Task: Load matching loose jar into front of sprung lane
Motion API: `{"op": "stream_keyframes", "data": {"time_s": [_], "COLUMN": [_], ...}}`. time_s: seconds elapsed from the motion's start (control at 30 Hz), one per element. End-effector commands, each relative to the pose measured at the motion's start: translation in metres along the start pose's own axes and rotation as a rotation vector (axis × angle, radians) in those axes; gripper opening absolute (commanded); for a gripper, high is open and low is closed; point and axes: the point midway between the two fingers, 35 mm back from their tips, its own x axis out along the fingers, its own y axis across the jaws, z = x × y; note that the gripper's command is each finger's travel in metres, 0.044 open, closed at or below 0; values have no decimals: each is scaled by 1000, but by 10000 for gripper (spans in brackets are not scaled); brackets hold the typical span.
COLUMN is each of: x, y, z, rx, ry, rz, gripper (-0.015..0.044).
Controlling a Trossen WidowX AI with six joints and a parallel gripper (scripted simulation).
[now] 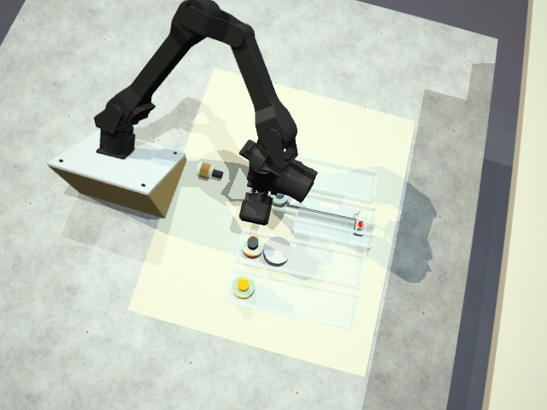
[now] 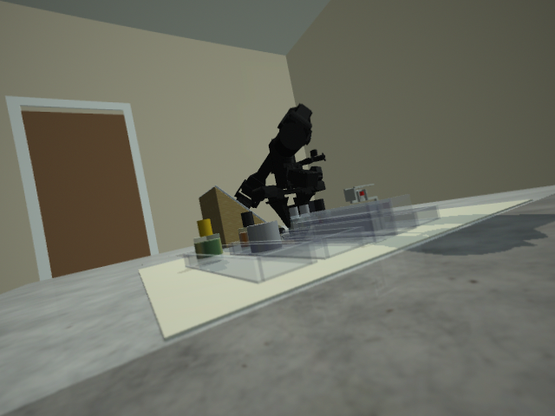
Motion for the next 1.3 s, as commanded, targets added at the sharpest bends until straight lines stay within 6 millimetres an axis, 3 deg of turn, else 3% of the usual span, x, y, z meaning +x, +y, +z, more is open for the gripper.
{"op": "stream_keyframes", "data": {"time_s": [0.0,0.4,0.67,0.87,1.27], "x": [0,0,-19,-20,-22], "y": [0,0,0,0,-2], "z": [0,0,0,-2,-38], "rx": [-3,-3,-3,-3,-1], "ry": [0,0,0,0,2], "rz": [1,1,0,-1,-2], "gripper": [0,299,299,299,299]}}
